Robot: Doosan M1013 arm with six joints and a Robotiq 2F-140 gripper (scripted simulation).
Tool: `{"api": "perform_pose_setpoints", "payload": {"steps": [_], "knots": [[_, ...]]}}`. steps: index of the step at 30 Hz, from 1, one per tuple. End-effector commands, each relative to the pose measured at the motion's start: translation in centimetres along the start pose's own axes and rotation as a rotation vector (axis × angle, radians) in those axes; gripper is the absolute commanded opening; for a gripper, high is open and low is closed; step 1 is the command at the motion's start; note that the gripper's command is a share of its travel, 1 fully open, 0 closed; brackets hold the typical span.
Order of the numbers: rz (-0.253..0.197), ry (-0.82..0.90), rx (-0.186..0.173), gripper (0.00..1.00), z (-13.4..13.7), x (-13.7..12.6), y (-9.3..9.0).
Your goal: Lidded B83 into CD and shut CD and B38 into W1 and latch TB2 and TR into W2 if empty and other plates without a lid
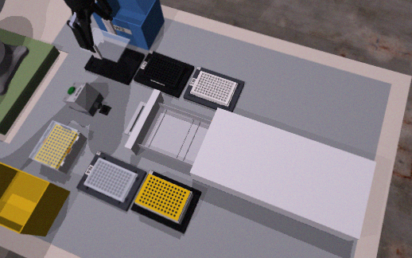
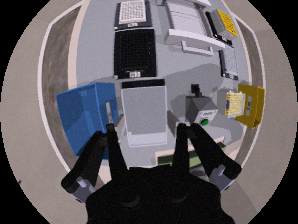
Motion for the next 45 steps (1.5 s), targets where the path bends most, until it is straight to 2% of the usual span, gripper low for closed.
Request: {"api": "perform_pose_setpoints", "payload": {"steps": [1,32,45], "knots": [[0.000,0.000,0.000,0.00,0.0,0.0,0.3],[0.000,0.000,0.000,0.00,0.0,0.0,4.1],[0.000,-0.021,0.000,0.00,0.4,0.3,4.4]]}}
Point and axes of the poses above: the point where the finger pads meet when closed, its own y axis back along the fingers, its own z axis across the jaws, x = y × z, the point moved 7 cm from there along y, back along the fingers, and after that the axes turned 13 degrees about -y, right-handed, at the moved point
